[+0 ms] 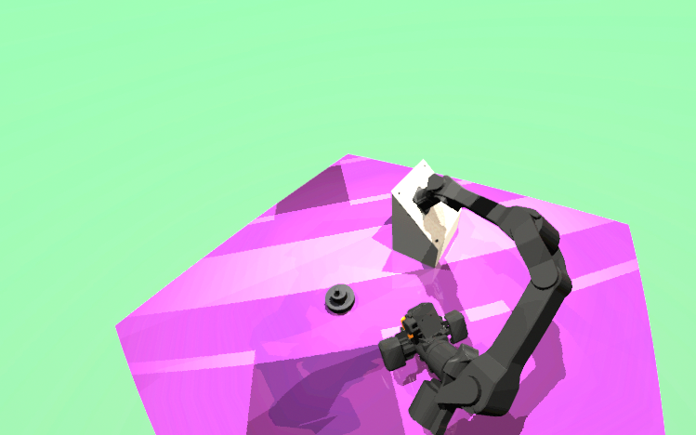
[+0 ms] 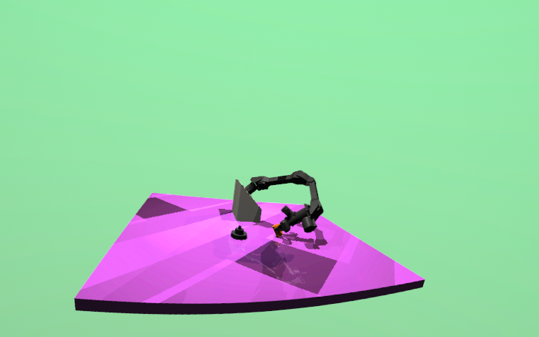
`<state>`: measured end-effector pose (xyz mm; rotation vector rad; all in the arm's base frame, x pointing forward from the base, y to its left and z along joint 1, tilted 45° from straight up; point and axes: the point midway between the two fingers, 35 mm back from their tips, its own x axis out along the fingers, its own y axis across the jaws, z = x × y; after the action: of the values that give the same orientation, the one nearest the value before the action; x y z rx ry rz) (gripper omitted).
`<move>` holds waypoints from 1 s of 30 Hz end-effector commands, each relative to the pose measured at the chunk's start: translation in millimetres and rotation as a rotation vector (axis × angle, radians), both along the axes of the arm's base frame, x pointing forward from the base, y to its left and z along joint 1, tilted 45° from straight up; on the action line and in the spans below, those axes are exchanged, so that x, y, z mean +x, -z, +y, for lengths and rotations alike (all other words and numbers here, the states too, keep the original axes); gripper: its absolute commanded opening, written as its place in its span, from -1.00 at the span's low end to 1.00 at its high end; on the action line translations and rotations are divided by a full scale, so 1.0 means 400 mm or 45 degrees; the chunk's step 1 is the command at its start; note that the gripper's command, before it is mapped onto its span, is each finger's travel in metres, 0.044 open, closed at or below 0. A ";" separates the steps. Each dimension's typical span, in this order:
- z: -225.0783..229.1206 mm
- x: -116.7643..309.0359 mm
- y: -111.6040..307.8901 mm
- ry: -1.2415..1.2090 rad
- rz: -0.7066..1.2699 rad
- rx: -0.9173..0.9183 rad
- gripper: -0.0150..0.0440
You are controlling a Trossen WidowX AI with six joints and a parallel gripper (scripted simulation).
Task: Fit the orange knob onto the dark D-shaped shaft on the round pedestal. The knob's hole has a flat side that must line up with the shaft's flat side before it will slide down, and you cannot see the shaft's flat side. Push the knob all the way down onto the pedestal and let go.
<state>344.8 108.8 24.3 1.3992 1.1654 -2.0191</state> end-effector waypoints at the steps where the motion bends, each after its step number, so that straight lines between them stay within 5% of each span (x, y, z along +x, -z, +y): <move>1: 0.007 0.009 -0.006 -0.027 0.040 -0.058 0.11; 28: 0.022 0.028 -0.025 -0.044 0.041 -0.095 0.11; 30: 0.019 0.023 -0.020 -0.052 0.053 -0.095 0.29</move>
<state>354.1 116.6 32.4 1.2945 1.1144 -2.0495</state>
